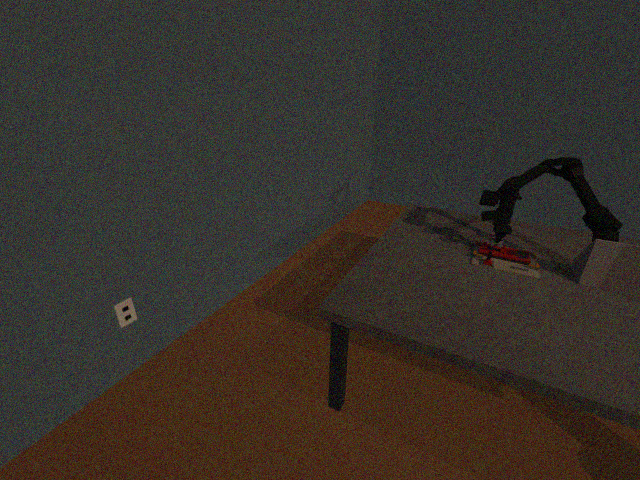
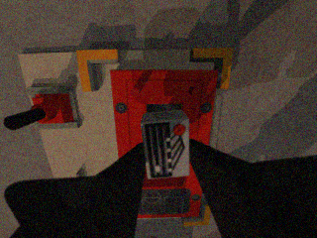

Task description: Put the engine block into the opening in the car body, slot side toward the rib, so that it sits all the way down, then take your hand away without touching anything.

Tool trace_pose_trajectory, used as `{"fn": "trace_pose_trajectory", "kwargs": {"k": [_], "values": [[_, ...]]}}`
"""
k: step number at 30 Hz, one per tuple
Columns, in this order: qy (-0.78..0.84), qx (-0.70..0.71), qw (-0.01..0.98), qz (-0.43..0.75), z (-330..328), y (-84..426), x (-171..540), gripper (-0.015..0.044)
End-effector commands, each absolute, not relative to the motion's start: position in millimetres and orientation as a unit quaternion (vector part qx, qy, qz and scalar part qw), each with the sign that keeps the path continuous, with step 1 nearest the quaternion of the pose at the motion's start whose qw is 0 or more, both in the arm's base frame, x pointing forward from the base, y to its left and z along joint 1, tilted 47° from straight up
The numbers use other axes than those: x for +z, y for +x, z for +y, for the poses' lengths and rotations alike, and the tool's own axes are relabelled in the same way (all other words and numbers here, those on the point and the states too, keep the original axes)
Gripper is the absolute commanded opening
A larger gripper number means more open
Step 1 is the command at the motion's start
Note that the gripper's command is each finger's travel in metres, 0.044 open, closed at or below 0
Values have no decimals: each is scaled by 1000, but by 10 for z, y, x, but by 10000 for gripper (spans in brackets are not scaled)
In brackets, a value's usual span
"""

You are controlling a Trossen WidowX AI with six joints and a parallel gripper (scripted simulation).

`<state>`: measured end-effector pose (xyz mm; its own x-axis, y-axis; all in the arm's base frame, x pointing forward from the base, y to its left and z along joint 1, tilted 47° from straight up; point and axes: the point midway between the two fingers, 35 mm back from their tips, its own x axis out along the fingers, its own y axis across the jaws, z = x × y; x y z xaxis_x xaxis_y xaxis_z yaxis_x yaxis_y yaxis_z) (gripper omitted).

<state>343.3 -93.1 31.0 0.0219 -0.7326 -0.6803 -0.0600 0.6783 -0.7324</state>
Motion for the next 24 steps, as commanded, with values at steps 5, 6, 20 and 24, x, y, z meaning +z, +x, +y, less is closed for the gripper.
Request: {"fn": "trace_pose_trajectory", "kwargs": {"k": [5,6,20,24], "values": [[-296,-271,650,645,-947,3426,299,159],[-289,-278,653,642,-948,3426,298,159],[-287,-280,654,641,-972,3426,277,159],[-289,-279,654,642,-978,3426,272,159]]}}
